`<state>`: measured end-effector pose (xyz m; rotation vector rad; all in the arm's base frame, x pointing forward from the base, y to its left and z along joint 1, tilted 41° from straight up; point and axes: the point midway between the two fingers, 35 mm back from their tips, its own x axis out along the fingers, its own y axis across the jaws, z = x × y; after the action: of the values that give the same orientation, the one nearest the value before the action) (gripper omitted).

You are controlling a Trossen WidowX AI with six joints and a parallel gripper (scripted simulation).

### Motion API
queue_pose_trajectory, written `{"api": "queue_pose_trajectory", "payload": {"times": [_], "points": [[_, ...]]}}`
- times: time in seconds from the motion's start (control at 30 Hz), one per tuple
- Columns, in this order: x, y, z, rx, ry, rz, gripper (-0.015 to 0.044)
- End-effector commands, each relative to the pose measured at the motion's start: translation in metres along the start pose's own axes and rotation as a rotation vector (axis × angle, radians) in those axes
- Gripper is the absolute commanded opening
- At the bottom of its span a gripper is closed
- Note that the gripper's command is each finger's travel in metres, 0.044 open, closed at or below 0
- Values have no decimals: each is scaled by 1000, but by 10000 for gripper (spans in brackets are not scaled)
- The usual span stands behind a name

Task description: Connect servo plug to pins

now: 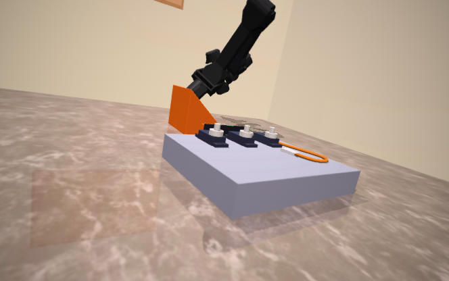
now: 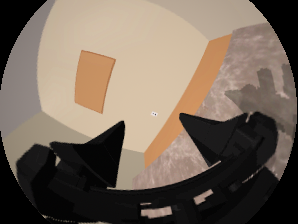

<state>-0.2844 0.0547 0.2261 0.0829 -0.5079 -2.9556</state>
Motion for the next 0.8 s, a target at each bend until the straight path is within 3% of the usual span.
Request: {"api": "queue_pose_trajectory", "payload": {"times": [0.0,0.33,0.77], "points": [[0,0,0,0,0,-1,374],[-6,-17,8,-9,-27,-70,115],[-27,-56,28,-25,-89,-242,115]]}}
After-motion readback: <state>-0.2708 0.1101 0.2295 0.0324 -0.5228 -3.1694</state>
